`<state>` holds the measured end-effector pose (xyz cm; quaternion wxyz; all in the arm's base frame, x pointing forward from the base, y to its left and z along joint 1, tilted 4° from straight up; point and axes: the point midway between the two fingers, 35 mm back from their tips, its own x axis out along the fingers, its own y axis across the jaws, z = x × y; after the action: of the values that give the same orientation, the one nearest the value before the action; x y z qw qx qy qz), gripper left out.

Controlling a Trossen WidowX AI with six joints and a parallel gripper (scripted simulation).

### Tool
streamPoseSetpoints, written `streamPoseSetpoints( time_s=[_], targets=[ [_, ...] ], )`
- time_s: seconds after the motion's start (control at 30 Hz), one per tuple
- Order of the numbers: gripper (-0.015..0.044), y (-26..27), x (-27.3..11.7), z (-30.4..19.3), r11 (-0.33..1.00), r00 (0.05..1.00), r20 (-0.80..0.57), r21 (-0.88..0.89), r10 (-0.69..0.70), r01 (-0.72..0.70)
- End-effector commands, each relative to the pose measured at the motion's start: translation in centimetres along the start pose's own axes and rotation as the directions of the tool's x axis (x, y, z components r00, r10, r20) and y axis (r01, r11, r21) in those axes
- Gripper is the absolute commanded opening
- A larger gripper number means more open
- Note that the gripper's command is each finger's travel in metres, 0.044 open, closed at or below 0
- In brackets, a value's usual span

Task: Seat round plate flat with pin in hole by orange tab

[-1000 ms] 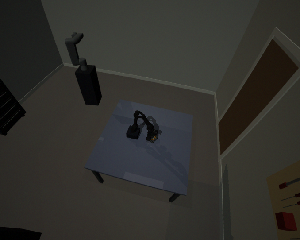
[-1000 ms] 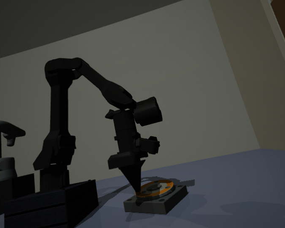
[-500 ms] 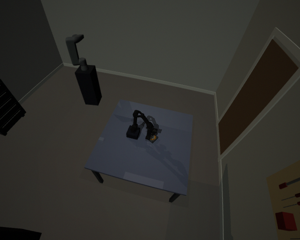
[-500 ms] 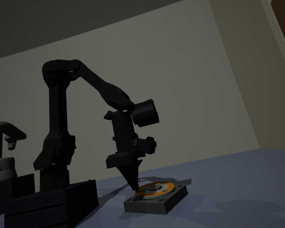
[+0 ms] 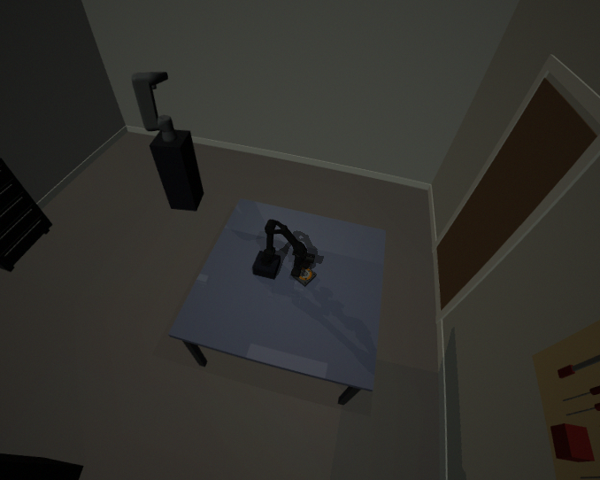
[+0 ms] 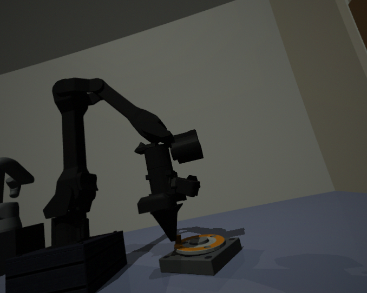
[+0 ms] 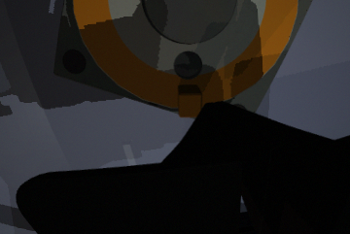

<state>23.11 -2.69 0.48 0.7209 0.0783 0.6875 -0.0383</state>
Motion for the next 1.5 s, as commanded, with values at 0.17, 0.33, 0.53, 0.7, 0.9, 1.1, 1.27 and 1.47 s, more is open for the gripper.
streamPoseSetpoints(
  time_s=[0.17, 0.33, 0.53, 0.7, 0.9, 1.1, 1.27, 1.47],
  targets=[
    [0.0, 0.8, 0.0, 0.0, 1.0, 1.0, -0.001, -0.002, 0.007, -0.007],
    [0.0, 1.1, 0.0, 0.0, 1.0, 1.0, -0.001, -0.002, 0.007, -0.007],
    [0.0, 1.4, 0.0, 0.1, 1.0, 1.0, -0.001, -0.002, 0.008, -0.008],
    [0.0, 1.3, -2.2, 0.1, 1.0, 1.0, -0.001, -0.002, 0.007, -0.007],
    [0.0, 1.2, -3.1, 0.0, 1.0, 1.0, -0.002, 0.0, 0.002, -0.002],
    [0.0, 1.2, -3.1, 0.0, 1.0, 1.0, -0.002, 0.0, 0.002, -0.002],
    [0.0, 1.2, -3.1, 0.0, 1.0, 1.0, -0.002, 0.0, 0.002, -0.002],
    [0.0, 1.2, -3.1, 0.0, 1.0, 1.0, -0.002, 0.0, 0.002, -0.002]
  ],
)
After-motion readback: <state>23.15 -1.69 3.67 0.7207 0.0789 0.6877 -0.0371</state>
